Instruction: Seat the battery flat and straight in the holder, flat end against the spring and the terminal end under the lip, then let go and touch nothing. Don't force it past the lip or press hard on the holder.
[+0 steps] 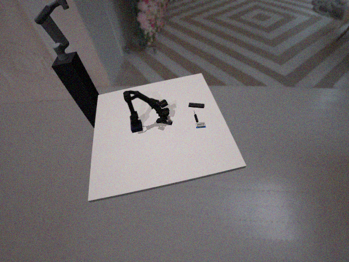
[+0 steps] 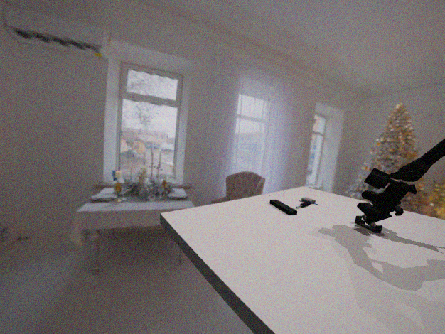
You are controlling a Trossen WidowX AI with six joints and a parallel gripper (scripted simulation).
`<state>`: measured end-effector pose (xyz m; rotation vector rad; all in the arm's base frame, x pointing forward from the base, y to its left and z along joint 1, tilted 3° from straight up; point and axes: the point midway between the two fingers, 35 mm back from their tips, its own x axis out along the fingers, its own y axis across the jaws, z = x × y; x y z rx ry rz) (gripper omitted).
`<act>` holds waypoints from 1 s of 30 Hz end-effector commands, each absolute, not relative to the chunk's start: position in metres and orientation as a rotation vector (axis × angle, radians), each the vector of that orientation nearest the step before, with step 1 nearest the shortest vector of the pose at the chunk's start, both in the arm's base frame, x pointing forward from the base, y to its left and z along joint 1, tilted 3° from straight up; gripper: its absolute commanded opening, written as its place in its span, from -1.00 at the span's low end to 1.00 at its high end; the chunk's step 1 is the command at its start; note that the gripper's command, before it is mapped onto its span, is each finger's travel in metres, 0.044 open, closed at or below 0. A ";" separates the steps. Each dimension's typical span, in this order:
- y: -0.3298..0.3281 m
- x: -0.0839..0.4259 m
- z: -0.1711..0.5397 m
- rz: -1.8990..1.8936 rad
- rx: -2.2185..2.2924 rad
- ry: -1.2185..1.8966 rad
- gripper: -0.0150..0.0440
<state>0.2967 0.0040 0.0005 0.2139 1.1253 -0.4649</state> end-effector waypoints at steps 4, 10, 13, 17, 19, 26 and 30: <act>0.005 0.296 -0.004 -0.455 0.212 1.191 -0.24; 0.004 0.298 -0.005 -0.452 0.217 1.230 -0.24; 0.004 0.299 -0.006 -0.451 0.220 1.249 -0.24; 0.003 0.299 -0.006 -0.450 0.224 1.275 -0.24; 0.003 0.300 -0.007 -0.449 0.226 1.287 -0.24; 0.002 0.301 -0.007 -0.447 0.234 1.333 -0.24; 0.002 0.301 -0.008 -0.446 0.239 1.358 -0.24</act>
